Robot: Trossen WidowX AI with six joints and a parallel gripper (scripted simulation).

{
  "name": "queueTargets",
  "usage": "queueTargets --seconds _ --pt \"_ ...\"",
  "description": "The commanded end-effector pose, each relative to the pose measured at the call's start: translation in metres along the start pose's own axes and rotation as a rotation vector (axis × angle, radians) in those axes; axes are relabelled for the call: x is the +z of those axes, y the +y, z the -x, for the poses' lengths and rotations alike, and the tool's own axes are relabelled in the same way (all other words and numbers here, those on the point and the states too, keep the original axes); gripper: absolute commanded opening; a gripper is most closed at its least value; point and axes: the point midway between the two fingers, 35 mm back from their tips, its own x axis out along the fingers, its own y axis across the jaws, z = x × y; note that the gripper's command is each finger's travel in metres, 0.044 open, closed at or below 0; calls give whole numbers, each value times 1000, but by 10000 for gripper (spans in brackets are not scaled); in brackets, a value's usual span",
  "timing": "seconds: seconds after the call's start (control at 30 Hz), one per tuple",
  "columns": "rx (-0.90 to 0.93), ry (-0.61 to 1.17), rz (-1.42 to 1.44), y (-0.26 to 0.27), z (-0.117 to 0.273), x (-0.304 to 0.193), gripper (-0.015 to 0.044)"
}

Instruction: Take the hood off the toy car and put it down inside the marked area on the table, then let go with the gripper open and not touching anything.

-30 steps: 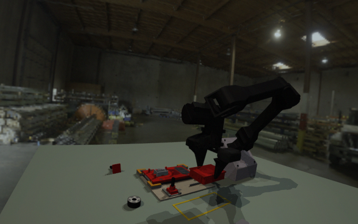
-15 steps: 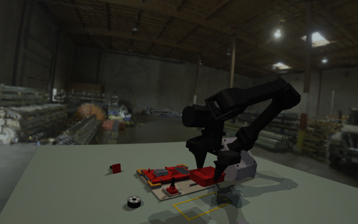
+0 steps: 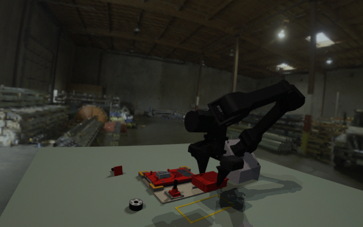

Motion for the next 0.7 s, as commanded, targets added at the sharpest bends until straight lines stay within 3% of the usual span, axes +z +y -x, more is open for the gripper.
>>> queueTargets --seconds 0.0,0.67 --pt "3 4 -6 -1 -4 0 0" --pt "2 4 -6 -1 -17 0 0"
